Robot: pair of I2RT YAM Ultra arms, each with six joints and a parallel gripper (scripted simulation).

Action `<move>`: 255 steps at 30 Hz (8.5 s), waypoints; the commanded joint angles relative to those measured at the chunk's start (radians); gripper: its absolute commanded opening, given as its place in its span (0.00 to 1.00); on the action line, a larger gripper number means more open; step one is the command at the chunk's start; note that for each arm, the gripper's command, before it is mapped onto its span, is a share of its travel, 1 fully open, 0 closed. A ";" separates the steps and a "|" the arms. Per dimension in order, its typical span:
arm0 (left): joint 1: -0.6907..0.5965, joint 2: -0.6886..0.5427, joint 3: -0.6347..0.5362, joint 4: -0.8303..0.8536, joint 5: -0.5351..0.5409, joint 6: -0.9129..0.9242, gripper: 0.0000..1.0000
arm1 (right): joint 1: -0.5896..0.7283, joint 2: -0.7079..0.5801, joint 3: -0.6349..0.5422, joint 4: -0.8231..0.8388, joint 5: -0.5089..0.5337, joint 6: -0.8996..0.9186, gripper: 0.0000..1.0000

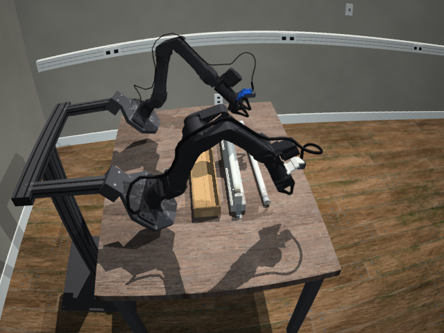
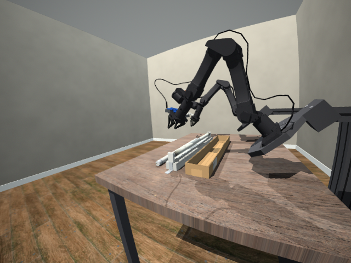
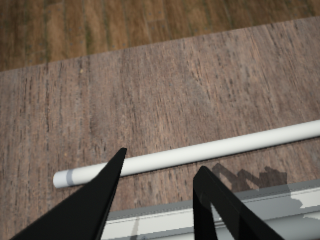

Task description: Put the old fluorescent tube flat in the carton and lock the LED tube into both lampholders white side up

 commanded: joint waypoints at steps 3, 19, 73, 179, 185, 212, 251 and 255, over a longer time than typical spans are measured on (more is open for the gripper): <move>0.044 0.020 0.103 -0.021 0.089 -0.237 0.49 | -0.155 -0.105 -0.015 0.152 -0.196 0.075 0.49; 0.085 0.007 0.211 -0.019 0.131 -0.358 0.49 | -0.401 -0.203 0.029 0.272 -0.328 0.132 0.49; -0.049 0.389 0.588 -1.033 0.018 0.863 0.49 | 0.521 0.645 0.646 -0.906 0.035 -0.523 0.49; -0.045 0.444 0.451 -0.889 0.018 0.967 0.11 | 0.592 0.738 0.512 -0.792 0.081 -0.611 0.11; -0.048 0.431 0.419 -0.848 0.008 0.963 0.11 | 0.598 0.731 0.496 -0.760 0.105 -0.609 0.11; -0.076 0.286 0.182 -0.574 -0.062 0.979 0.11 | 0.664 0.640 0.299 -0.541 0.265 -0.617 0.11; -0.111 0.158 -0.070 -0.290 -0.137 1.008 0.11 | 0.736 0.568 0.092 -0.310 0.410 -0.651 0.11; -0.109 0.156 -0.074 -0.294 -0.136 1.007 0.49 | 0.737 0.566 0.102 -0.313 0.408 -0.646 0.11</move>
